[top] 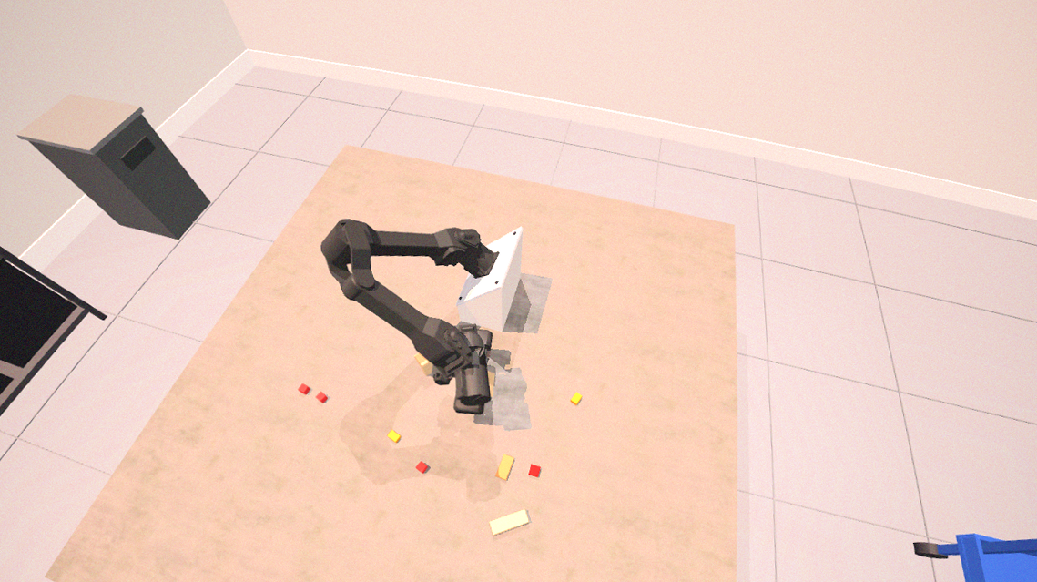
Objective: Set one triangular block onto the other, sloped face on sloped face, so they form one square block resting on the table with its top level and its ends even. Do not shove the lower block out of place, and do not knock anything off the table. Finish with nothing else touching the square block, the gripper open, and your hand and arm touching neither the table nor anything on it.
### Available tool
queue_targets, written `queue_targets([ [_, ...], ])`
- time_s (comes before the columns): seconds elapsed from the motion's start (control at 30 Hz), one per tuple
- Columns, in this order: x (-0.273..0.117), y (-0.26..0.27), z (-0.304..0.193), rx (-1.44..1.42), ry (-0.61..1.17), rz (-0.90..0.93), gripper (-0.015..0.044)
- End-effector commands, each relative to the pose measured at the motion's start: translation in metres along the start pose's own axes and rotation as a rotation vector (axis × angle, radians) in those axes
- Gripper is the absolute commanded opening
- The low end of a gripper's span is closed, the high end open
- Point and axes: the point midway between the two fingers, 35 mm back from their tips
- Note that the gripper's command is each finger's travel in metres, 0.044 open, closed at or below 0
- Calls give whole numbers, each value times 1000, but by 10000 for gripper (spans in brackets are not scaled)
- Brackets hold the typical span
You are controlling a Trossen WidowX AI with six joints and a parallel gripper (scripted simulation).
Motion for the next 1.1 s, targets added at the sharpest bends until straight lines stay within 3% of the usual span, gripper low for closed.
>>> queue_targets([
  [0.0, 0, 0, 0, 2, 0, 1, 289],
  [0.2, 0, 0, 0, 2, 0, 1, 440],
  [0.43, -3, 1, 0, 2, 1, 1, 440],
  [0.63, -61, 0, -1, 0, 3, 1, 440],
  [0.97, -58, 2, 0, -17, 0, 10, 440],
  [1.07, -59, 2, 3, -215, 38, 7, 440],
])
Point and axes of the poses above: the point midway between the two fingers, 35 mm back from their tips, its own x axis out along the fingers, its own y axis across the jaws, z = x × y, and after that the axes turned 11 degrees about -x, right-handed
